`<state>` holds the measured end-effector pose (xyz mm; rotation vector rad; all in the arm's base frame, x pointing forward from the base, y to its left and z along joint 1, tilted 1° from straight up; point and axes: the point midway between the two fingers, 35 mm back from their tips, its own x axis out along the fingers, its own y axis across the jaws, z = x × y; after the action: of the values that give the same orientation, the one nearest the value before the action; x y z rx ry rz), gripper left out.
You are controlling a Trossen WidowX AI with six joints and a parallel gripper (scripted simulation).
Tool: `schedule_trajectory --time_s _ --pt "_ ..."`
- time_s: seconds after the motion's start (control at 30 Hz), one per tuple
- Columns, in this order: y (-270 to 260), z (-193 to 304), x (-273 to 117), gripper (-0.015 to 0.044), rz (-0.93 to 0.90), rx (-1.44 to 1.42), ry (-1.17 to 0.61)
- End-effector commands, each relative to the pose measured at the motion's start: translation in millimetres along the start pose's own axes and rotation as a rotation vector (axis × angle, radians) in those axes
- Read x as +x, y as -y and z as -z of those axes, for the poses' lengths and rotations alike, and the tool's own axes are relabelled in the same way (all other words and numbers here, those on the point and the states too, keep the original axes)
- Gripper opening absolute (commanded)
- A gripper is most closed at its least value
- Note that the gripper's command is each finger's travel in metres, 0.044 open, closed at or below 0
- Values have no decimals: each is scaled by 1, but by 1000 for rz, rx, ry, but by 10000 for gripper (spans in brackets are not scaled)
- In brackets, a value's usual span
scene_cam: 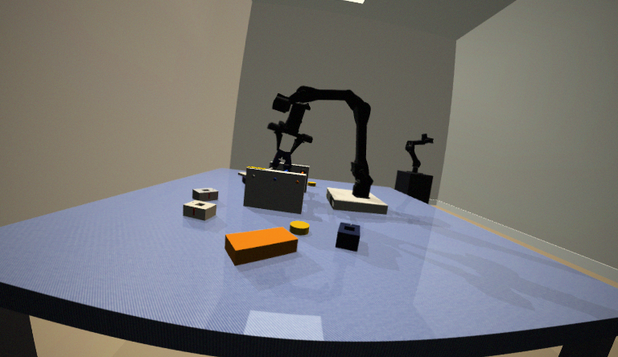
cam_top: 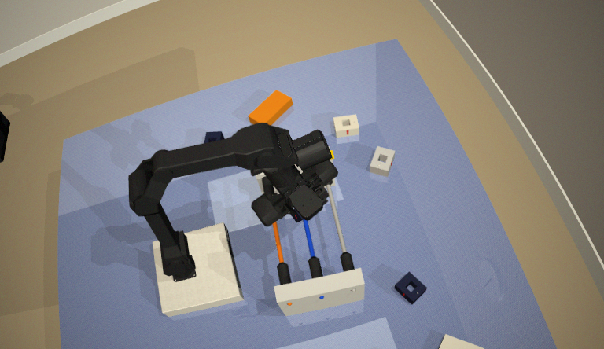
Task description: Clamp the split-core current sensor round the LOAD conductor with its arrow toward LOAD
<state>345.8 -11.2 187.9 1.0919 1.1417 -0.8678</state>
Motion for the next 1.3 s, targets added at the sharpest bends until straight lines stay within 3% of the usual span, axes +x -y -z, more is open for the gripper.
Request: schedule_trajectory --time_s 0.0,0.23,1.27 --pt "-14 -7 5 0 -23 149 11" --pt "-34 -16 12 0 -60 371 16" --pt "-38 -17 56 0 -62 377 16"
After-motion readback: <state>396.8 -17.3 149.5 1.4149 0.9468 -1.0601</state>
